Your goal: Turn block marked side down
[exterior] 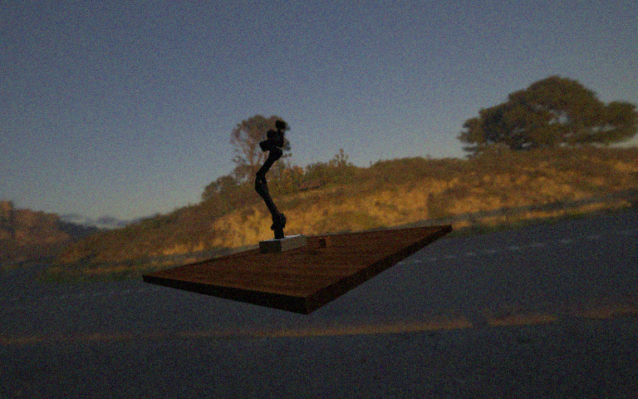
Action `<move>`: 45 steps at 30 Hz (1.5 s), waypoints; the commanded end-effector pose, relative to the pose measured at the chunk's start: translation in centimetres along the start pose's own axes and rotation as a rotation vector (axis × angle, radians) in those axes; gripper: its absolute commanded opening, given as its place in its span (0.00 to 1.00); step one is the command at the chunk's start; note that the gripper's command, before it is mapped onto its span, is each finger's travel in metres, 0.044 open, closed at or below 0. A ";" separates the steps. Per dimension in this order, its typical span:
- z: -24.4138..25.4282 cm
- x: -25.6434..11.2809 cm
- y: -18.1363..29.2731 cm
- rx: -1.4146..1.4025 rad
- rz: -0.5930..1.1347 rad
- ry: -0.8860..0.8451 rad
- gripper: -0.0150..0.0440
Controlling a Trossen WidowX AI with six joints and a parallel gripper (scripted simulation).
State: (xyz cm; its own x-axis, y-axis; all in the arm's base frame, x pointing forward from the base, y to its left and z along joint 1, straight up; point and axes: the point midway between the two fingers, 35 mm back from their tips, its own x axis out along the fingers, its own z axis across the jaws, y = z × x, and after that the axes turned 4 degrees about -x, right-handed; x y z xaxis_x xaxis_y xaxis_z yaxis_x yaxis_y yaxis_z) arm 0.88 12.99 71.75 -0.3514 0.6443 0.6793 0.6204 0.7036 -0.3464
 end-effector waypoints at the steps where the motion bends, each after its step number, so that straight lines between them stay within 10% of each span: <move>1: -3.1 -1.0 5.6 0.111 0.109 0.124 1.00; 26: -6.5 -25.0 39.8 0.684 1.073 0.877 1.00; 45: 10.4 -49.7 44.7 1.036 2.113 1.134 1.00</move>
State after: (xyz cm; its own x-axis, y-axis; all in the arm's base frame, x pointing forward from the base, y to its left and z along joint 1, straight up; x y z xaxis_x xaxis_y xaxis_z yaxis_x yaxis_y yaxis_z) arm 40.38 17.34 19.52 0.4972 0.3524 -0.7929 -0.8162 -0.1200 -0.5651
